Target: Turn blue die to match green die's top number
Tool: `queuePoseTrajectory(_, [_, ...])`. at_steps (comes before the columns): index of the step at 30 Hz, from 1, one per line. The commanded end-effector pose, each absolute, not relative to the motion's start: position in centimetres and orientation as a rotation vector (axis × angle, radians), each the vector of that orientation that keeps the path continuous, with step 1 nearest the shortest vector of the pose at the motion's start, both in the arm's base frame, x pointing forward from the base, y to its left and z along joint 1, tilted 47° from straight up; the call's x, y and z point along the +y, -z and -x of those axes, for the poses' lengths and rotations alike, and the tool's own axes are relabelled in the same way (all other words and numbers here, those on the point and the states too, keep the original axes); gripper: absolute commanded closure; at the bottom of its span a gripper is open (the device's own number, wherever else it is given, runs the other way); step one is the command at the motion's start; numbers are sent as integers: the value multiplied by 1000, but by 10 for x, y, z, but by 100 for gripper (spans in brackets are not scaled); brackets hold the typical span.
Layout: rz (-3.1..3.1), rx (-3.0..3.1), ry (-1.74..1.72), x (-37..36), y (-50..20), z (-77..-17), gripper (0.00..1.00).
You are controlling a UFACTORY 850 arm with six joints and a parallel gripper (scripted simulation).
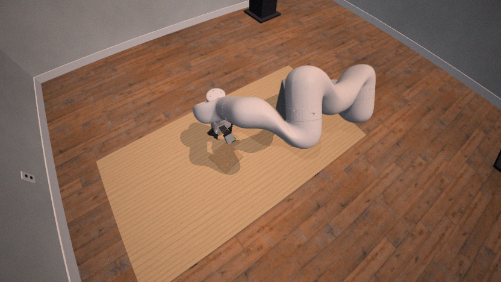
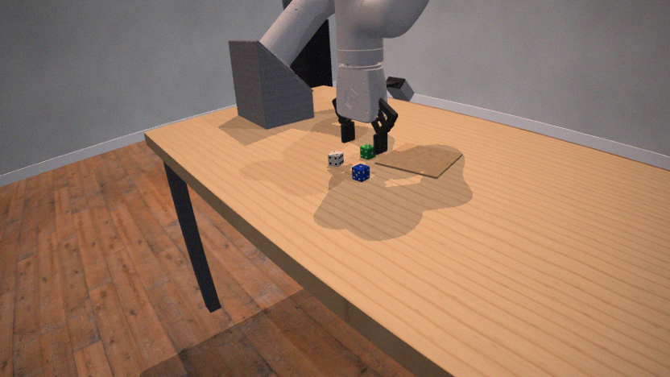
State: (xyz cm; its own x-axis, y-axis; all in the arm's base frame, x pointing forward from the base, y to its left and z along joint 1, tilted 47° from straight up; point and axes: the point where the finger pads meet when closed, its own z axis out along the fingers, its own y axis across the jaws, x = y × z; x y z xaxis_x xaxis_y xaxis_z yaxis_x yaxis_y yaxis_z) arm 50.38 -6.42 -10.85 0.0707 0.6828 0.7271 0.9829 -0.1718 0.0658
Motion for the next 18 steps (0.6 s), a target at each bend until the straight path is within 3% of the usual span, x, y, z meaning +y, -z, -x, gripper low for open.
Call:
queuePoseTrajectory(1, [1909,-1650,891,-57,107,-475,0])
queuePoseTrajectory(18, [1909,-1650,891,-49,106,-444,0])
